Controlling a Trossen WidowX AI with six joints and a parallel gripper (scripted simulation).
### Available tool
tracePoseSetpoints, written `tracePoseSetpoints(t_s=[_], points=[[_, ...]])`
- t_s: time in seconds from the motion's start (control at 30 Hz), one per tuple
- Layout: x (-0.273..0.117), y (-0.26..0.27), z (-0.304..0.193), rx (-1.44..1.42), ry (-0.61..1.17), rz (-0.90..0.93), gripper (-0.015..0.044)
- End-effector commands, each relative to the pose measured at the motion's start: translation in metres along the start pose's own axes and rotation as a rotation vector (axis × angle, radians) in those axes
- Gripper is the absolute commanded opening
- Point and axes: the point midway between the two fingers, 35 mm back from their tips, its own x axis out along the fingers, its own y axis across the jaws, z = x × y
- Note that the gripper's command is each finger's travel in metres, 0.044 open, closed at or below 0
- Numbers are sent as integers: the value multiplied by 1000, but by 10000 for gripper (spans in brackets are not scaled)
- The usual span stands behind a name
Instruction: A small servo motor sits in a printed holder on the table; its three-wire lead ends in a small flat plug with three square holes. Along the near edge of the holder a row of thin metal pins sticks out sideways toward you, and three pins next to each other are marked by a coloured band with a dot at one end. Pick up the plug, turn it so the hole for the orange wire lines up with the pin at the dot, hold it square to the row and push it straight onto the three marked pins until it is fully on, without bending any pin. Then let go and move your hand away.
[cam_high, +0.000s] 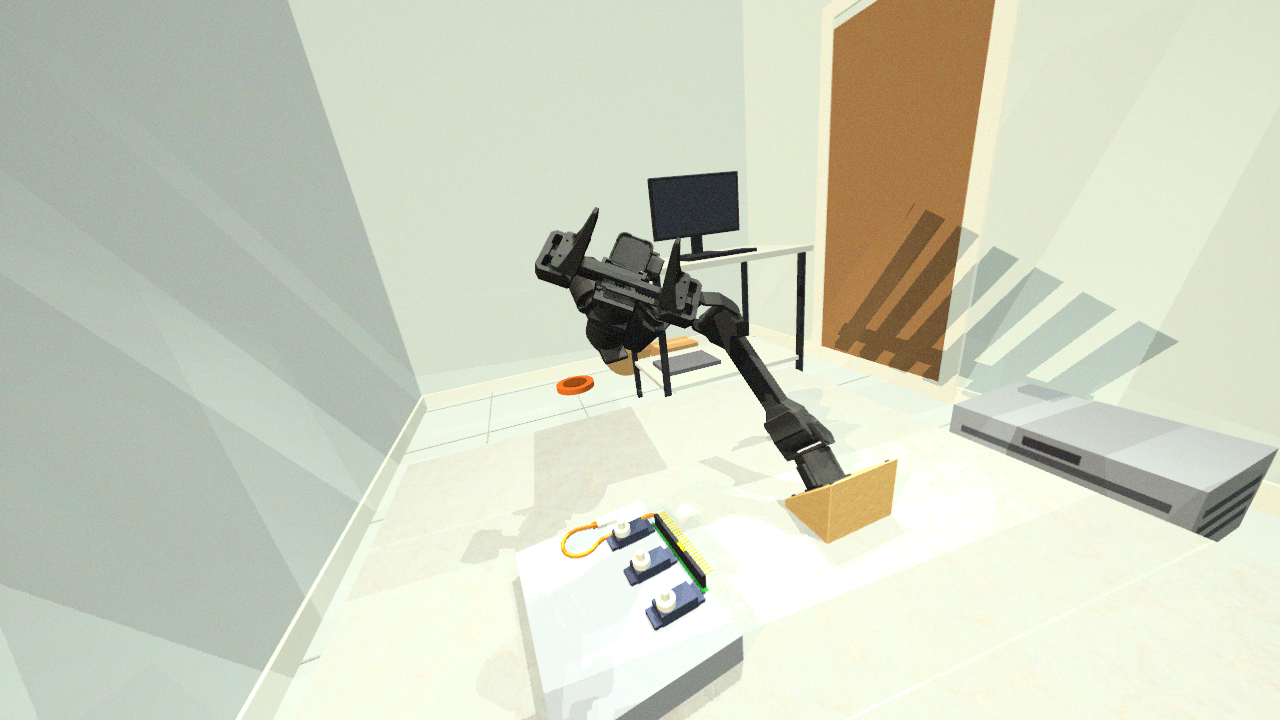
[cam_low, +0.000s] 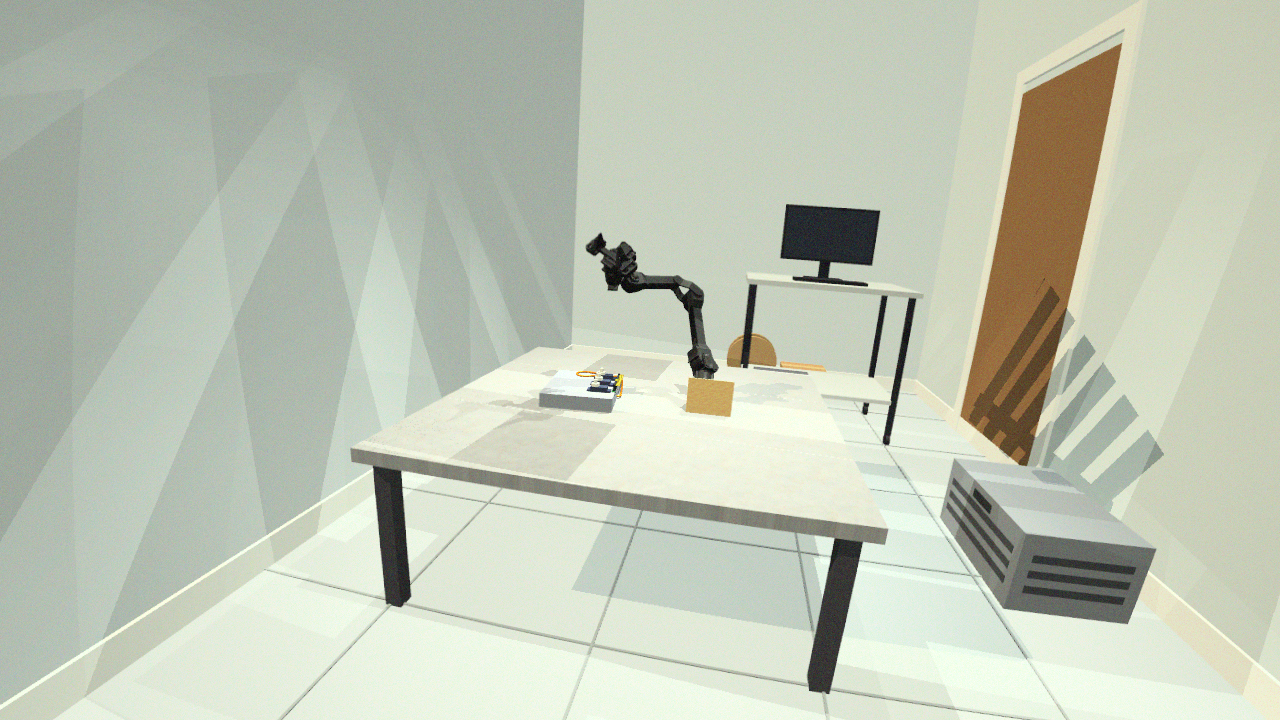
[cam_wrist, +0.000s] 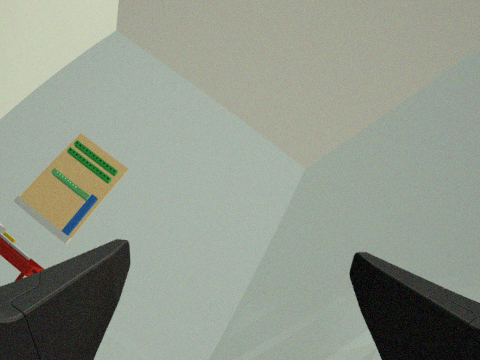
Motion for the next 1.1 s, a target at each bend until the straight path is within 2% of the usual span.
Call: tracePoseSetpoints(t_s=[0.0, 0.33, 1.07], points=[[0, 0, 0, 1, 1, -1, 374], [-20, -11, 1, 35, 57, -88, 115], [-102, -37, 7, 155, 240, -436, 115]])
